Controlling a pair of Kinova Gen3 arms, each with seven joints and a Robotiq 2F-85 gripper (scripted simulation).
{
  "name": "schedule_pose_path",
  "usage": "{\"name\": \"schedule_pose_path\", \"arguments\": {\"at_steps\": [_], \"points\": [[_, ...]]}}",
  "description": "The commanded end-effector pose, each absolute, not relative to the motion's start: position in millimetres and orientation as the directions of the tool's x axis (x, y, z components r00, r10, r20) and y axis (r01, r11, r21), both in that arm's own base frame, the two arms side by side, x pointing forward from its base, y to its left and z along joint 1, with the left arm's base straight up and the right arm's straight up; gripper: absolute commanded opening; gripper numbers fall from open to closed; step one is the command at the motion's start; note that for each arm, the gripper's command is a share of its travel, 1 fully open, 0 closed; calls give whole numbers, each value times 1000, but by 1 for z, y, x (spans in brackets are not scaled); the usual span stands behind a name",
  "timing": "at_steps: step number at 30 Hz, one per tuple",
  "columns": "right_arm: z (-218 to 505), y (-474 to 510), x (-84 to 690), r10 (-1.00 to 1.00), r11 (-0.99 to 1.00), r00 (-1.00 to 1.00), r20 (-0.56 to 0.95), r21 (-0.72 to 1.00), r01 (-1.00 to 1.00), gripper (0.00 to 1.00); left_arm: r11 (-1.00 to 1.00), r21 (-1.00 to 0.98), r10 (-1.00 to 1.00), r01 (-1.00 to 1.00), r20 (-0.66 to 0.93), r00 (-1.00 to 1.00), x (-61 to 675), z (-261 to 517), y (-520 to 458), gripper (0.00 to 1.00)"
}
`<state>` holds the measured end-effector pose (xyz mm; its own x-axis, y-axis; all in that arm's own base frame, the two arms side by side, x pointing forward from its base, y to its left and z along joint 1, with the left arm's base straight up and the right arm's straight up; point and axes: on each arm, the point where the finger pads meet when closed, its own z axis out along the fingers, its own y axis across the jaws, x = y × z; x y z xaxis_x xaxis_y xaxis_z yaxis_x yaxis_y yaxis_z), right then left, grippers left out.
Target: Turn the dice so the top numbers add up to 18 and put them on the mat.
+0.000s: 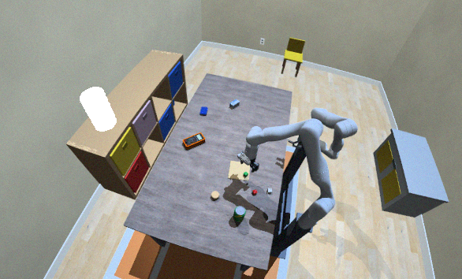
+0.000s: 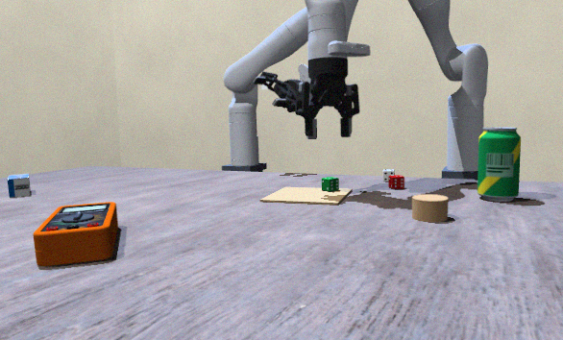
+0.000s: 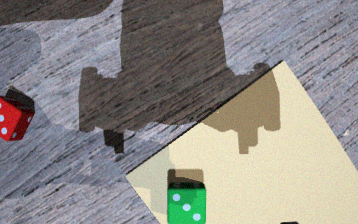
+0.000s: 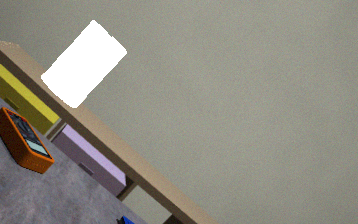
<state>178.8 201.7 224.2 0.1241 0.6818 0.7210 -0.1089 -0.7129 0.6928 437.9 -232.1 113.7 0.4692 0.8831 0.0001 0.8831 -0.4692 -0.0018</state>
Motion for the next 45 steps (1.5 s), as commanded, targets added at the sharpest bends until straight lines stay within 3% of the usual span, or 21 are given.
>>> {"name": "schedule_pose_path", "arguments": {"at_steps": [1, 20, 21, 45], "points": [[225, 202, 179, 681, -714, 124, 722, 692, -109, 1000, -469, 0, 883, 883, 0, 469, 438, 115, -232, 1000], [225, 202, 179, 681, -714, 124, 722, 692, -109, 1000, -496, 0, 868, 868, 0, 496, 438, 108, -232, 1000], [225, 202, 179, 681, -714, 124, 722, 692, -109, 1000, -496, 0, 868, 868, 0, 496, 438, 108, -232, 466], [225, 202, 179, 681, -714, 124, 722, 692, -109, 1000, -496, 0, 868, 868, 0, 496, 438, 108, -232, 466]]}}
